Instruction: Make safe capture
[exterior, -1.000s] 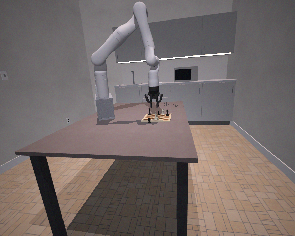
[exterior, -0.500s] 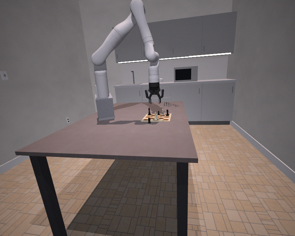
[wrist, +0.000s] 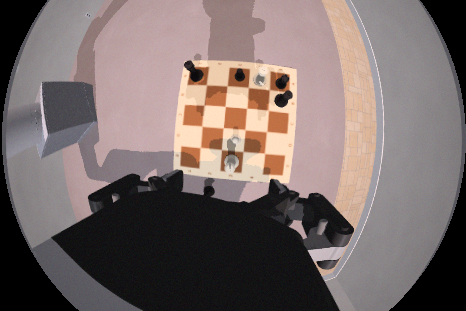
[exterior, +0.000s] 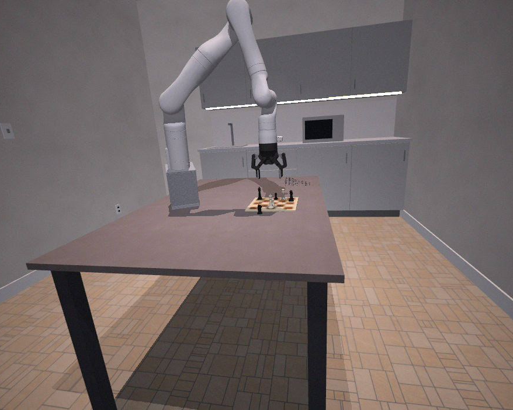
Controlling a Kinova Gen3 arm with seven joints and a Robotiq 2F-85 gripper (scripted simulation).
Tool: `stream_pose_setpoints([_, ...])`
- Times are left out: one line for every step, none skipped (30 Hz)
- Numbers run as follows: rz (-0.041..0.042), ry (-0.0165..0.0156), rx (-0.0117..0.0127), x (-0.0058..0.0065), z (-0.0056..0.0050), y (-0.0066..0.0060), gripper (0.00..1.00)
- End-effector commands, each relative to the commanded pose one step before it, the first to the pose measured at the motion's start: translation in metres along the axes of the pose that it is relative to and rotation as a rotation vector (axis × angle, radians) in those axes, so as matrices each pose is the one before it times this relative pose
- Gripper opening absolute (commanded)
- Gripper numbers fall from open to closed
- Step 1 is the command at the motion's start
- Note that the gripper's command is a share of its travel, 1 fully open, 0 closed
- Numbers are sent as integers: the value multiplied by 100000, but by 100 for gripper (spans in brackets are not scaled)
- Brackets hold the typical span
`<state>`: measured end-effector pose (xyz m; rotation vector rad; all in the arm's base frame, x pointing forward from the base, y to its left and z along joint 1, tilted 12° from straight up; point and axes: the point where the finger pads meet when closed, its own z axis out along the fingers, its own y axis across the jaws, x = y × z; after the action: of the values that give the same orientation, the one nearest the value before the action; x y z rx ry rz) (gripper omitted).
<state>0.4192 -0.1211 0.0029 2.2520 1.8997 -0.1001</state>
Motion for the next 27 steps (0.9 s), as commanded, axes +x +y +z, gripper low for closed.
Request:
stream_pose_setpoints([4, 34, -152, 9, -55, 54, 100])
stream_pose_setpoints([0, 0, 0, 0, -2, 0, 100])
stream_pose_setpoints([0, 0, 0, 0, -13, 0, 100])
stream_pose_setpoints([0, 0, 0, 0, -34, 0, 100])
stream_pose_setpoints([-1, 0, 0, 0, -62, 0, 100])
stream_pose_setpoints([0, 0, 0, 0, -94, 0, 100])
stream_pose_setpoints([0, 0, 0, 0, -130, 0, 100])
stream_pose_setpoints([1, 1, 0, 0, -166, -1, 100])
stream_pose_setpoints([-1, -1, -1, 0, -202, 1, 100])
stream_pose_setpoints([2, 1, 1, 0, -237, -1, 100])
stream_pose_setpoints([-2, -1, -1, 0, -268, 1, 100])
stream_pose_setpoints([1, 0, 0, 0, -296, 0, 100])
stream_pose_setpoints([0, 0, 0, 0, -318, 0, 100])
stream_pose_setpoints([-1, 0, 0, 0, -335, 1, 100])
stream_pose_setpoints([0, 0, 0, 0, -347, 0, 100])
stream_pose_setpoints([0, 0, 0, 0, 0, 0, 100])
stream_pose_setpoints([0, 0, 0, 0, 0, 0, 100])
stream_pose_setpoints([1, 0, 1, 0, -352, -1, 100])
stream_pose_setpoints([-1, 0, 0, 0, -351, 0, 100])
stream_pose_setpoints([-1, 0, 0, 0, -344, 0, 100])
stream_pose_setpoints([0, 0, 0, 0, -331, 0, 100])
stream_pose_setpoints([1, 0, 0, 0, -313, 0, 100])
stream_pose_setpoints([-1, 0, -1, 0, -289, 1, 100])
stream_pose_setpoints([1, 0, 1, 0, -261, -1, 100])
stream_pose_setpoints([-1, 0, -1, 0, -230, 1, 100])
stream_pose_setpoints([1, 0, 1, 0, -196, -1, 100])
stream_pose_setpoints([-1, 0, -1, 0, -160, 1, 100])
